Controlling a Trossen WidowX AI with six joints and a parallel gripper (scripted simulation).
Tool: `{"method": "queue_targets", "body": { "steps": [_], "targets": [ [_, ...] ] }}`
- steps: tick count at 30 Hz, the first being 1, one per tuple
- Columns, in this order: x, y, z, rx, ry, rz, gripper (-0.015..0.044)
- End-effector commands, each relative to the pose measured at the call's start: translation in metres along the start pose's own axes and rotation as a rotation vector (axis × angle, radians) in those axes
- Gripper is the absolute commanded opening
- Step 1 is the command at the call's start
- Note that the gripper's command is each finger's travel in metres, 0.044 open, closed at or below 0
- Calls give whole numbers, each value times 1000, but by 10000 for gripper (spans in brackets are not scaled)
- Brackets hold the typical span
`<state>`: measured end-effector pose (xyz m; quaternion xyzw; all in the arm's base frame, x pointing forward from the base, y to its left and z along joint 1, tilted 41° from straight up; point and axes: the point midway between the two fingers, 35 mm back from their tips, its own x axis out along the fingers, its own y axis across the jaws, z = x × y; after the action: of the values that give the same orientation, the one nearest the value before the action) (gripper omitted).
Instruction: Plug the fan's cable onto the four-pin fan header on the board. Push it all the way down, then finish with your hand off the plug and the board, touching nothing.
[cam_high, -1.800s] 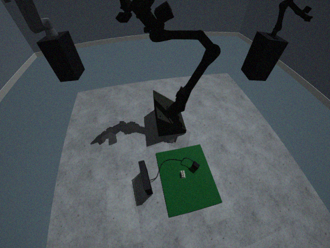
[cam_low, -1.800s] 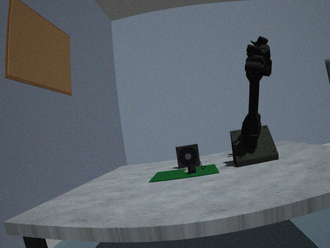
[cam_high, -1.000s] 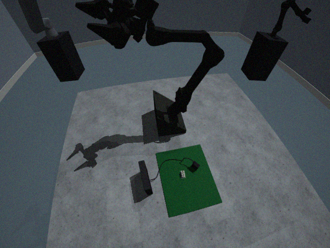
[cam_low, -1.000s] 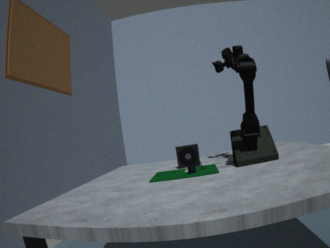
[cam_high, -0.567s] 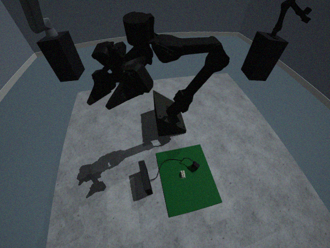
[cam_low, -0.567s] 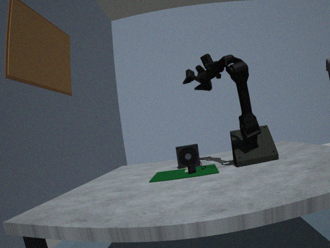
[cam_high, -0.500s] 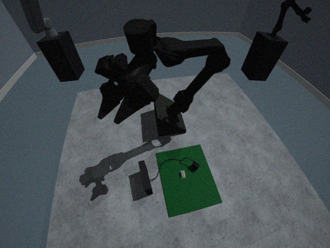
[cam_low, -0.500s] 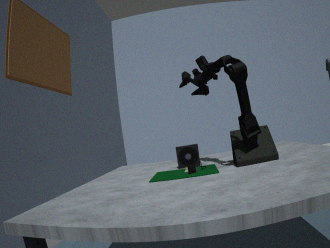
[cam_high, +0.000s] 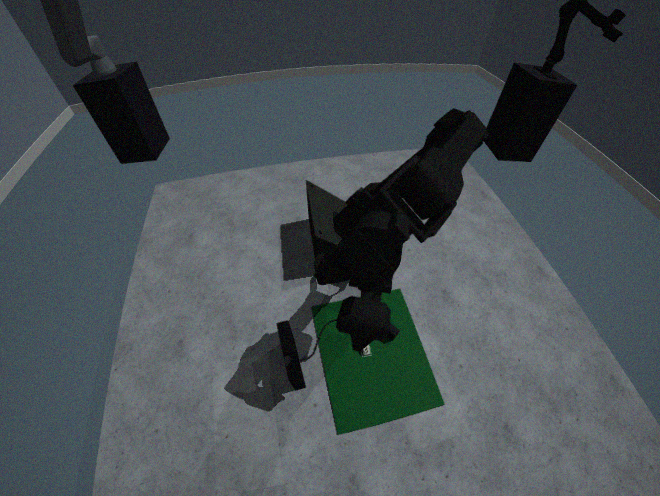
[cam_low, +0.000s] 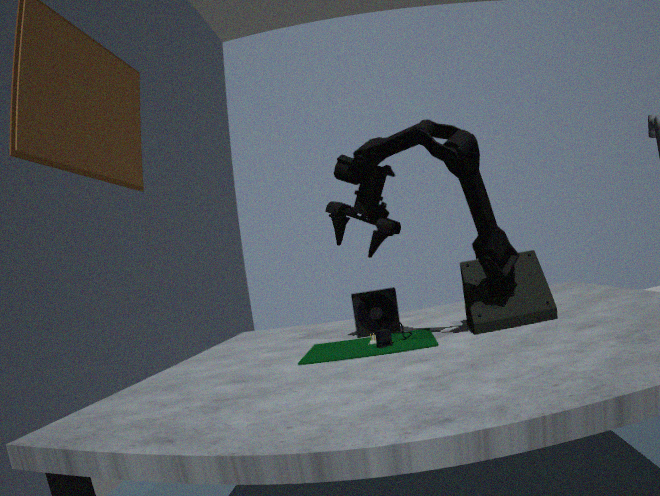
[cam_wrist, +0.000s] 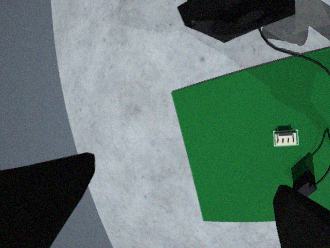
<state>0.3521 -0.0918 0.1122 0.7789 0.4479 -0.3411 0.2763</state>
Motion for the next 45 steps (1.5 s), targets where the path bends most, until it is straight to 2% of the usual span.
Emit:
{"method": "queue_targets", "body": {
  "steps": [1, 4, 6, 14, 23, 45],
  "targets": [
    [20, -50, -51, 292, -35, -262, 440],
    [24, -85, -79, 469, -111, -421, 440],
    [25, -93, -85, 507, -134, -455, 440],
    [31, -95, -85, 507, -134, -454, 440],
    [112, -137, -85, 507, -130, -456, 440],
    [136, -149, -85, 507, -129, -456, 440]
  ]
}}
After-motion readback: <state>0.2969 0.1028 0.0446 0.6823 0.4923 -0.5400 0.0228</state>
